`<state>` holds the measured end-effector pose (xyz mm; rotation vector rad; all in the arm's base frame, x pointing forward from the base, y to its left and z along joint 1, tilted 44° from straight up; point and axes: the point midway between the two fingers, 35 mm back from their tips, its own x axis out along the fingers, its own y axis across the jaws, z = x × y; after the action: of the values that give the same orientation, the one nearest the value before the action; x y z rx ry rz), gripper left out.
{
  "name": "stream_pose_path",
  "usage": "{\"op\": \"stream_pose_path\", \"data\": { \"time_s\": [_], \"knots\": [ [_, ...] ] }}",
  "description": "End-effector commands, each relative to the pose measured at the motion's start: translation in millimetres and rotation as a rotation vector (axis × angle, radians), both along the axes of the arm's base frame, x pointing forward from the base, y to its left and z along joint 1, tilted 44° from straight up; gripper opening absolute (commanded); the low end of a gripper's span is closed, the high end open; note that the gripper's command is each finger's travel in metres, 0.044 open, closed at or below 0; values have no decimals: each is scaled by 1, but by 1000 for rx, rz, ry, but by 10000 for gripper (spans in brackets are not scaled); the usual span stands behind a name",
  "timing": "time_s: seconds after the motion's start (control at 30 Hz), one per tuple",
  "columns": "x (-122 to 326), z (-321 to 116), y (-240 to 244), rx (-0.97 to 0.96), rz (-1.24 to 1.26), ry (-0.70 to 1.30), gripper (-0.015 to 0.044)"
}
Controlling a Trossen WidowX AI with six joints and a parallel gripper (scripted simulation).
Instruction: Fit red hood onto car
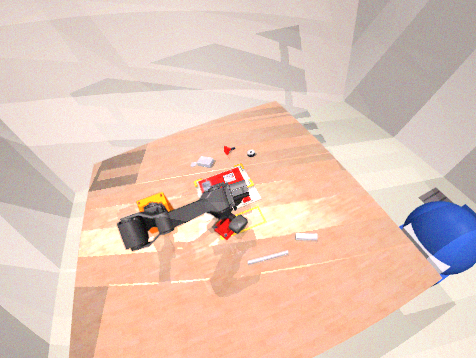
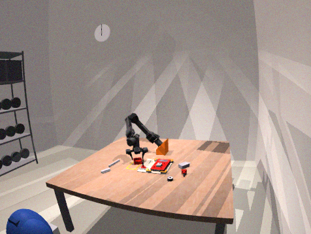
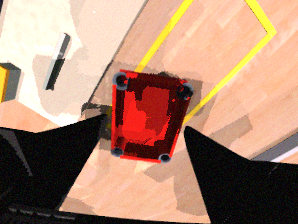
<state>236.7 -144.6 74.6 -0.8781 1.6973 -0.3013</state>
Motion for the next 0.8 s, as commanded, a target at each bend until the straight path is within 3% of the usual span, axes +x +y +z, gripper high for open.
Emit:
{"op": "stream_pose_path", "data": {
  "time_s": [0.0,0.4,0.77],
  "knots": [
    [0,0,0,0,0,0,440],
    [7,55,55,-5,-1,3,440],
    [9,49,50,-6,9,4,440]
  ]
}}
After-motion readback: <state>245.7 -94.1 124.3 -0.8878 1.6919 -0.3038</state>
